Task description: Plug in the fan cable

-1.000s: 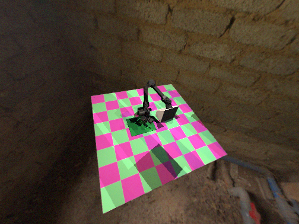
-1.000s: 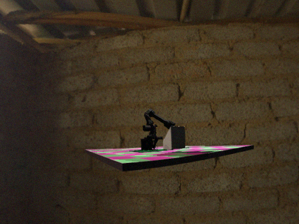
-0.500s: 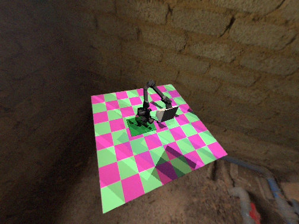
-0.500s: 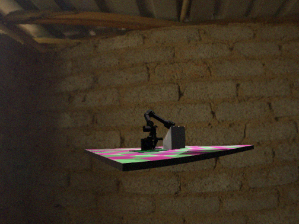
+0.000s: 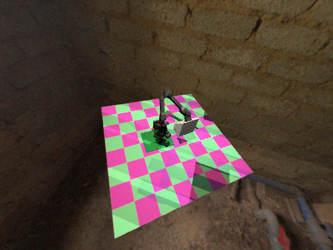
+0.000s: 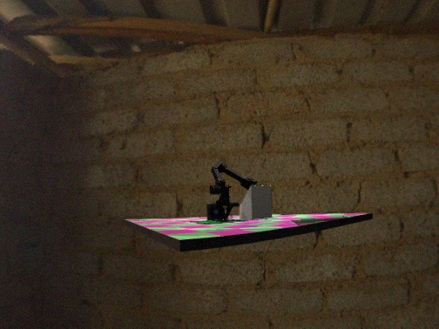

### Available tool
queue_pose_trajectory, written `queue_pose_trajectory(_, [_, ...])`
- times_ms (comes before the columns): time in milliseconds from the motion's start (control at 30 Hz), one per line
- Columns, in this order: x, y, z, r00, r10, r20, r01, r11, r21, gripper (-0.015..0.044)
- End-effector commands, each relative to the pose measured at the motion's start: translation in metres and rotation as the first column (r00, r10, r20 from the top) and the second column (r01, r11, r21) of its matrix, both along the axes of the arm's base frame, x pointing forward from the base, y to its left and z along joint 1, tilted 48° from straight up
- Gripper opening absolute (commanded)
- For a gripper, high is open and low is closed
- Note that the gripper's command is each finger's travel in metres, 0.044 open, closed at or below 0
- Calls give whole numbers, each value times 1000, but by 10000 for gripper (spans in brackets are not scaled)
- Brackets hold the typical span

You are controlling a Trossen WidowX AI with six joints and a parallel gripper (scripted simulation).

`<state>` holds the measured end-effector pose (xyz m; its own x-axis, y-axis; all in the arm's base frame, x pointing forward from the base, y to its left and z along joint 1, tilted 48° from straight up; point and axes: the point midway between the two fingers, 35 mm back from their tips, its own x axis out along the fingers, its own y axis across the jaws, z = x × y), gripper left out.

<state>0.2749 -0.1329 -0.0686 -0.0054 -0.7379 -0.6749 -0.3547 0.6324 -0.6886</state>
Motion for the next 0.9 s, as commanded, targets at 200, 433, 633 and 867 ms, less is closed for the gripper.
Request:
queue_pose_trajectory(200, [2, 16, 13, 1000, -1, 0, 1, 1000, 3, 260])
queue_pose_trajectory(433, [1, 41, 37, 1000, -2, -5, 2, 1000, 1, 260])
queue_pose_trajectory(633, [17, 44, 35, 1000, -2, -4, 2, 1000, 1, 260])
queue_pose_trajectory(867, [87, 56, 23, 1000, -2, 1, 2, 1000, 2, 260])
